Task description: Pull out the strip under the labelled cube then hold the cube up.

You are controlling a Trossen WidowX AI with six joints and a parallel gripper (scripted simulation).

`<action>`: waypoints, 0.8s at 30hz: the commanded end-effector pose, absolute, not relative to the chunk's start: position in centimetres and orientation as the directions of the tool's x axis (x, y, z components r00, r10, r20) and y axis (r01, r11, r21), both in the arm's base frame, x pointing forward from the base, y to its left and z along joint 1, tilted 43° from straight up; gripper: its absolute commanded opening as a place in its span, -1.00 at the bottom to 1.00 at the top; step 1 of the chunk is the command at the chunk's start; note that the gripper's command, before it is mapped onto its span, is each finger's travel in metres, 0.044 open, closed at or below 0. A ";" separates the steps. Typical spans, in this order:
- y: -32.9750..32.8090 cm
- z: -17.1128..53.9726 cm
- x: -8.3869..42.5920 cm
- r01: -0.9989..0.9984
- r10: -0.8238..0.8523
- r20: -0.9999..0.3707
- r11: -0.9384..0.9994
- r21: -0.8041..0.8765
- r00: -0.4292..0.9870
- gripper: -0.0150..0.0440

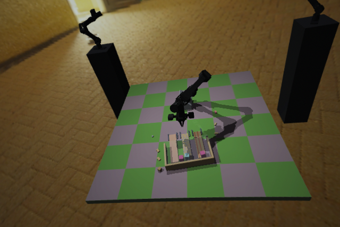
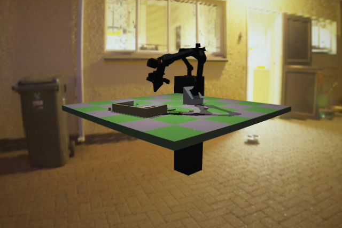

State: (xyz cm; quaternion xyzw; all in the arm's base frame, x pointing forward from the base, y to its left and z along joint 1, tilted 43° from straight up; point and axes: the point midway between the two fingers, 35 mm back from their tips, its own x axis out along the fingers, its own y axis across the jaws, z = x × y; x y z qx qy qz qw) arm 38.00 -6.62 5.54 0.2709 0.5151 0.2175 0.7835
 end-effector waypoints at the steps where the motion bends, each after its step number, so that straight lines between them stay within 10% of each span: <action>1: -5.1 4.4 38.8 -0.110 0.653 -0.723 0.755 0.647 0.227 -0.49; 24: -1.9 1.2 39.3 -0.161 0.674 -0.736 0.734 0.659 0.060 -0.49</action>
